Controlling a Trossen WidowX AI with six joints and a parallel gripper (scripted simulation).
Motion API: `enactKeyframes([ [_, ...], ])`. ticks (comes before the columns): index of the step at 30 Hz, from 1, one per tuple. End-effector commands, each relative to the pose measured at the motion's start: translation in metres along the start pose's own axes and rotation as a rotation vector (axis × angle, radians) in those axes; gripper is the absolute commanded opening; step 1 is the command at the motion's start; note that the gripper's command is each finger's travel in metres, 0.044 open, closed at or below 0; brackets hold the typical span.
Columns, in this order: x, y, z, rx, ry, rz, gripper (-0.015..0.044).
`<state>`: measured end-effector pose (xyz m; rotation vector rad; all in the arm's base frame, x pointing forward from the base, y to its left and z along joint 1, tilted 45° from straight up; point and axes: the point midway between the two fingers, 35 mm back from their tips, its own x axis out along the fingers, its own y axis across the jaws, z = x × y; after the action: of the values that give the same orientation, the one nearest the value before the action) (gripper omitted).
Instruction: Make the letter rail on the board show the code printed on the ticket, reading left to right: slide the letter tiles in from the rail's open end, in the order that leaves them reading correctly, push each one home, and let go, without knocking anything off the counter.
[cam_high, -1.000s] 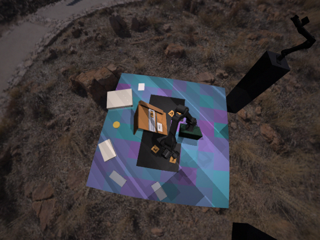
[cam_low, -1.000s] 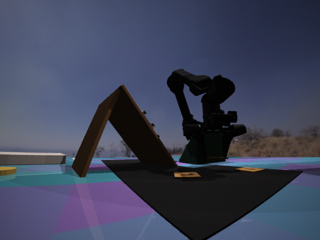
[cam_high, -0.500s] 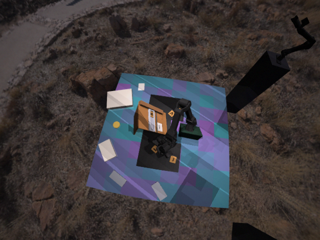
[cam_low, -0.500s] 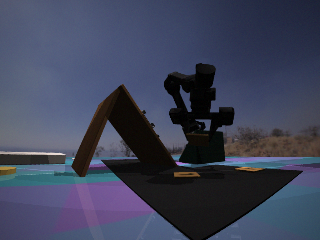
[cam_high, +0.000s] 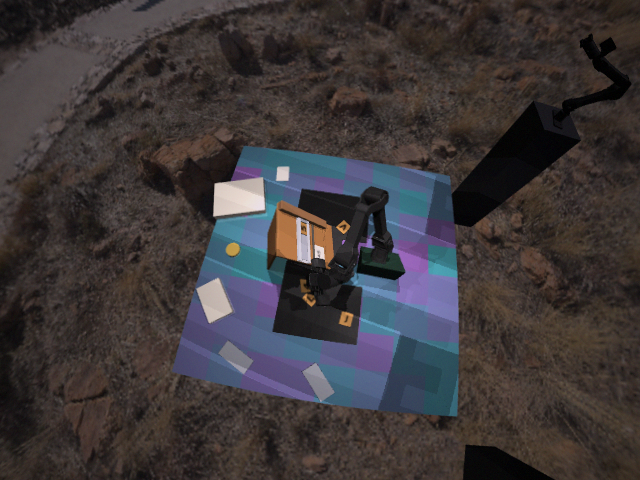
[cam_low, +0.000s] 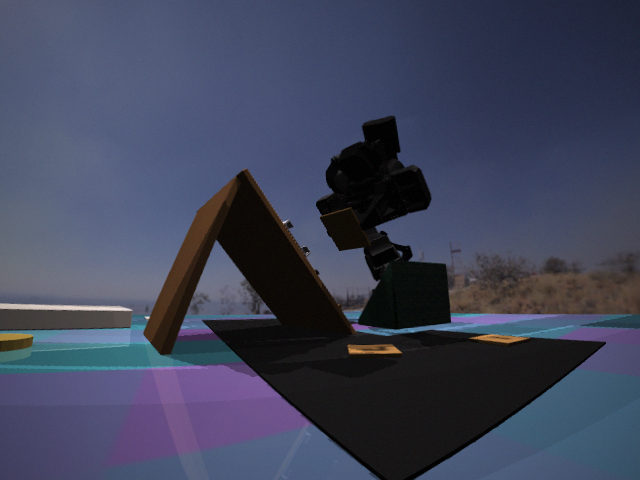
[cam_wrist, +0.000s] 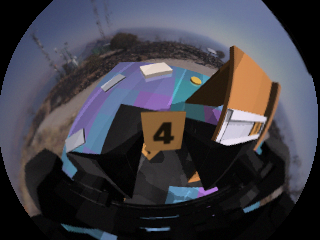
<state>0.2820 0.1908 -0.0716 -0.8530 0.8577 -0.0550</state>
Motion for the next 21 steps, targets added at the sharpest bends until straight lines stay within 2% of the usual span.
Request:
enactKeyframes([
  [1, -0.0025, -0.0092, 0.0061, 0.056, -0.036, -0.026, 0.0000],
  [21, -0.0026, -0.0113, 0.0062, 0.056, -0.036, -0.026, 0.0000],
])
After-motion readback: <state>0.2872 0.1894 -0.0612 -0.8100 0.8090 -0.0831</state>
